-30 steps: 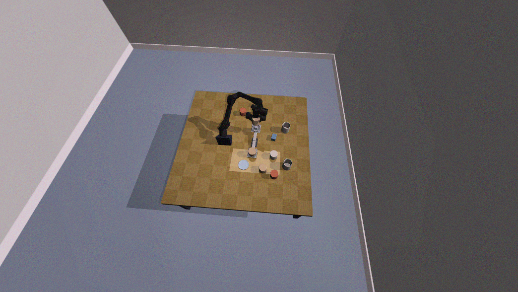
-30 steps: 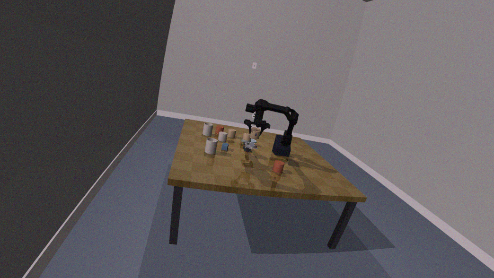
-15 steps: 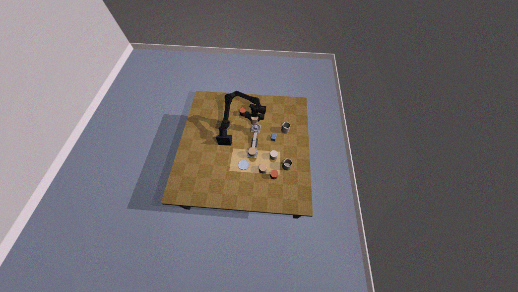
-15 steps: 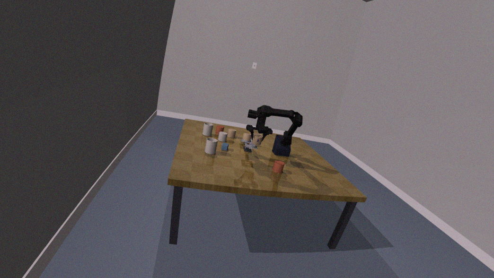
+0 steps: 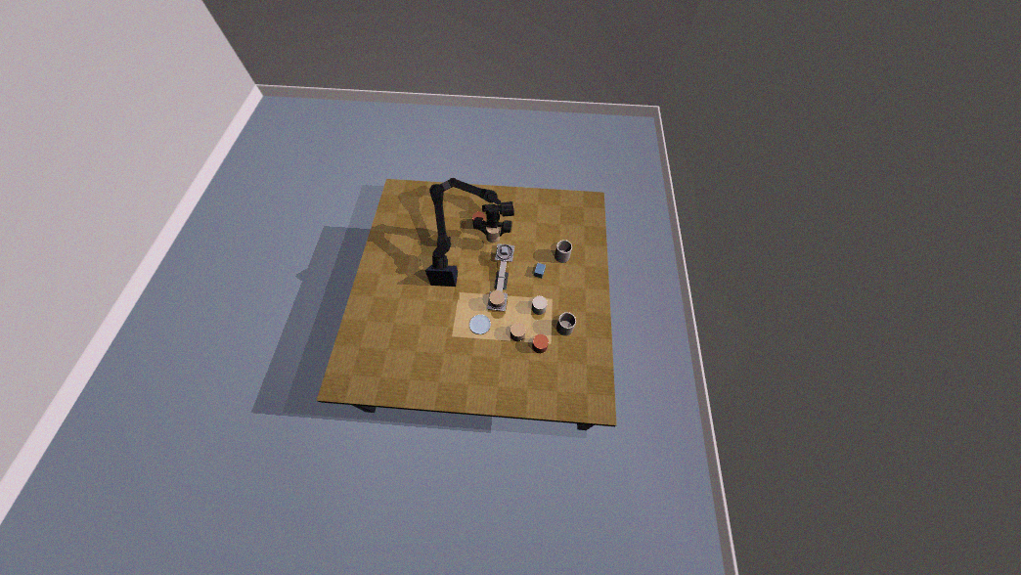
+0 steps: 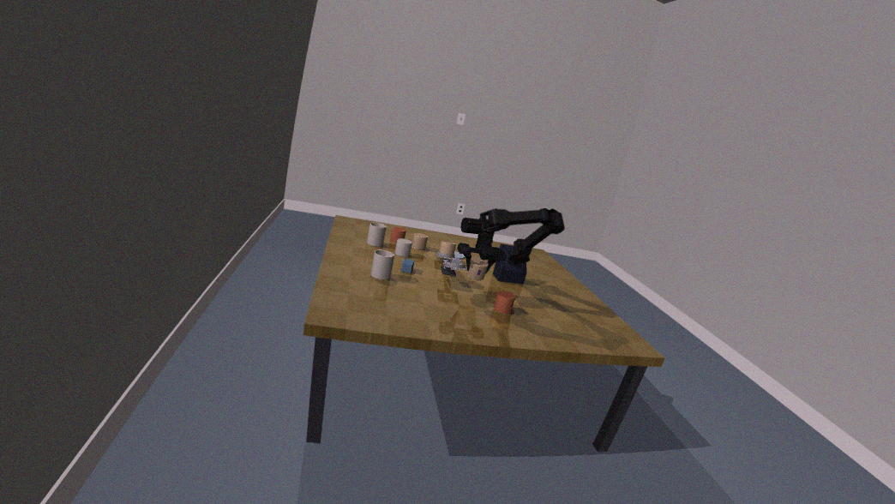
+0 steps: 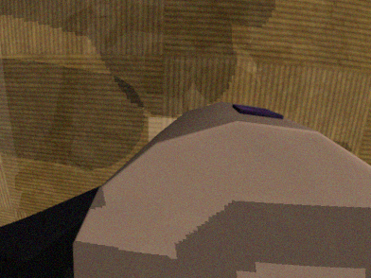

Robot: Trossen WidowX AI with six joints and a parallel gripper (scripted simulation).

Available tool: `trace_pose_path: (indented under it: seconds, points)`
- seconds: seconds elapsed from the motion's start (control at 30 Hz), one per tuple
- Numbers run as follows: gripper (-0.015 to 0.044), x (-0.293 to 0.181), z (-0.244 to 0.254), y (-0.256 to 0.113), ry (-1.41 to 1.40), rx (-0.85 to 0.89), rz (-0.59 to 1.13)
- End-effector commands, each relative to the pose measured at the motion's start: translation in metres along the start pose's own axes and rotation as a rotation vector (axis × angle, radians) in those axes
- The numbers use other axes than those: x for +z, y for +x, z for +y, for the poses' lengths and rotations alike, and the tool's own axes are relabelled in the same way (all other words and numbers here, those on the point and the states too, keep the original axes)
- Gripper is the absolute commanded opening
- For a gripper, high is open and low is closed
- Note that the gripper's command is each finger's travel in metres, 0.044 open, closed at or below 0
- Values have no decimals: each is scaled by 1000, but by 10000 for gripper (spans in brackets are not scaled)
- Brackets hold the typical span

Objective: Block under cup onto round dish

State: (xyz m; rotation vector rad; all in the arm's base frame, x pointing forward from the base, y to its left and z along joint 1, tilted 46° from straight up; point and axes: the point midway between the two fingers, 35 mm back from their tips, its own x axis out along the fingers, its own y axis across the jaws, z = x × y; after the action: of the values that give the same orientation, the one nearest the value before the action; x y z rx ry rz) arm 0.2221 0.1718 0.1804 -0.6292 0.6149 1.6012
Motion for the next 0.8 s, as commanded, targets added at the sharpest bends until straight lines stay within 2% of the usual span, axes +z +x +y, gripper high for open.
trace_pose_path:
  seconds: [0.0, 0.2, 0.5, 0.77]
  points:
    - [0, 10, 15, 8, 1, -7, -20]
    - [0, 14, 21, 16, 0, -6, -25]
    - [0, 15, 21, 50, 0, -6, -28]
    - [0, 15, 21, 56, 0, -6, -29]
